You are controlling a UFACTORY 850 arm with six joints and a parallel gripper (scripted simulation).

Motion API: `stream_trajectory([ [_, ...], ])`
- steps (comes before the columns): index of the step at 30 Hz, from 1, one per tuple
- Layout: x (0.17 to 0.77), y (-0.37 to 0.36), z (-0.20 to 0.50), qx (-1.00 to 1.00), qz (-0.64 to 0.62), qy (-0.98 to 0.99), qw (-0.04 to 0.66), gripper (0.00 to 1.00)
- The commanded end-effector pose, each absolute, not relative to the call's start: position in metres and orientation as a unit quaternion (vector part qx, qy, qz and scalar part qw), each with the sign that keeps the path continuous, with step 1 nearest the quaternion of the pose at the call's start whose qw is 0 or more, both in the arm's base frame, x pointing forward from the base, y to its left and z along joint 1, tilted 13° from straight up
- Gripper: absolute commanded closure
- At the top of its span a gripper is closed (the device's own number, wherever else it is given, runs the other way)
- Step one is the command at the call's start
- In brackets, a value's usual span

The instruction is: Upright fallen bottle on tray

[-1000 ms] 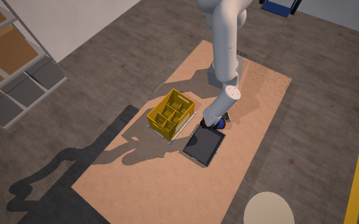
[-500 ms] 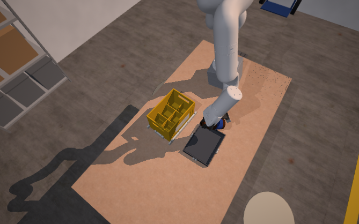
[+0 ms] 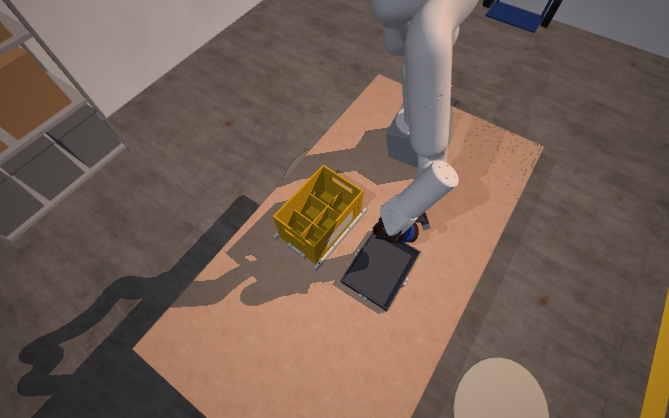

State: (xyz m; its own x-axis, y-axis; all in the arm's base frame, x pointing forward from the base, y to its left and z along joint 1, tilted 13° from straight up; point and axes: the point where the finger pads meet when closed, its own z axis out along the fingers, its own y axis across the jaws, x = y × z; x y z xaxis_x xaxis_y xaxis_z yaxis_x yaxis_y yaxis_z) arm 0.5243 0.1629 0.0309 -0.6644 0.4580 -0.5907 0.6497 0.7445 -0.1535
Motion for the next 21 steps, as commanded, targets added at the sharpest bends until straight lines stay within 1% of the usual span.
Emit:
stream_trajectory([
  [1,0.5251,0.1639,0.0319,0.307,-0.181,0.891,0.282,1.0],
  [21,0.5255,0.165,0.0325,0.304,-0.183,0.886,0.297,1.0],
])
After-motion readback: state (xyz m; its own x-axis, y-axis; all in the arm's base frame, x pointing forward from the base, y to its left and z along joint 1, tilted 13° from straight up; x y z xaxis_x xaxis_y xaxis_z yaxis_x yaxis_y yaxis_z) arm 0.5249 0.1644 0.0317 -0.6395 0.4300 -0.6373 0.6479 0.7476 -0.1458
